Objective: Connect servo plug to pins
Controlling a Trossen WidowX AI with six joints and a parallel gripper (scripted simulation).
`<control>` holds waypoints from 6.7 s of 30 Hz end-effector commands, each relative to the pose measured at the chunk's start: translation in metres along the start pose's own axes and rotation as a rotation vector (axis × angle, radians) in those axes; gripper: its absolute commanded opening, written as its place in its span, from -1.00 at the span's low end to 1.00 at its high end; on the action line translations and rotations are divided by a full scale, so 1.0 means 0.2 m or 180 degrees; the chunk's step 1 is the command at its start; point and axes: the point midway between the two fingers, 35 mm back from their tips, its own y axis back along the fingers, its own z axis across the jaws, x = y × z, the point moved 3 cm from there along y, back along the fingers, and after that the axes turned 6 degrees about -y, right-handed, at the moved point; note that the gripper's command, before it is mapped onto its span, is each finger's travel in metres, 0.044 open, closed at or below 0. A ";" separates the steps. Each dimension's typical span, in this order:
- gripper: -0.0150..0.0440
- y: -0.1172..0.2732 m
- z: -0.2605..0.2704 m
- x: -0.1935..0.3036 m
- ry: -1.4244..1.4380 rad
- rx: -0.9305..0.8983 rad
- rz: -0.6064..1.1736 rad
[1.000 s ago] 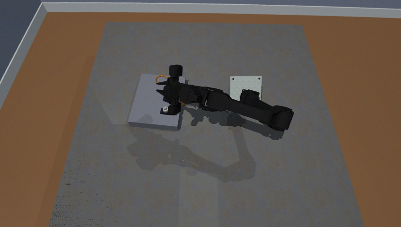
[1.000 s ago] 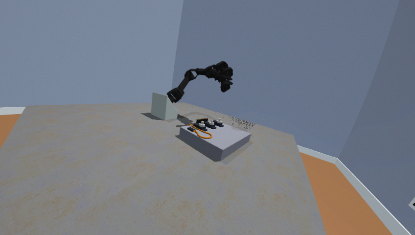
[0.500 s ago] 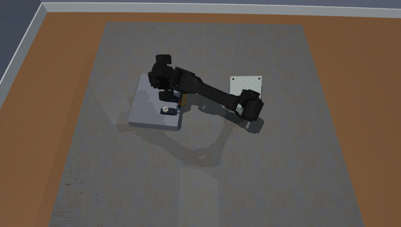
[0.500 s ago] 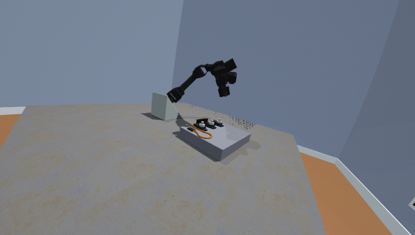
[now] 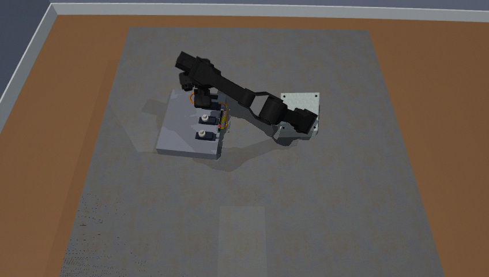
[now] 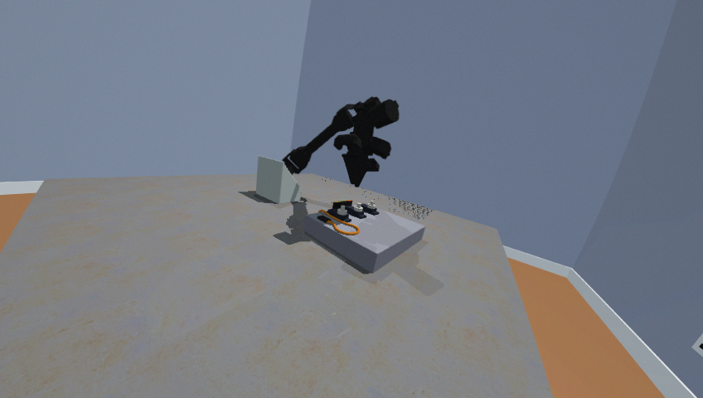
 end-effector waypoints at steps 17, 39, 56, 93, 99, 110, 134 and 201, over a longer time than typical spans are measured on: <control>-0.10 -0.36 -0.24 0.20 -0.0635 -0.0987 0.0862; -0.10 -0.53 -0.18 0.24 -0.0635 -0.0992 0.0862; -0.49 -0.43 -0.22 0.21 -0.0635 -0.0987 0.0861; -0.49 -0.10 -0.04 0.25 -0.3379 -0.0551 0.1262; -0.49 -0.06 0.02 0.28 -0.4001 -0.0432 0.1338; -0.49 -0.01 0.12 0.34 -0.5140 -0.0191 0.1464; -0.49 0.09 0.32 0.50 -0.7612 0.0455 0.1658; -0.49 -0.06 0.58 0.59 -1.0393 0.1471 0.1692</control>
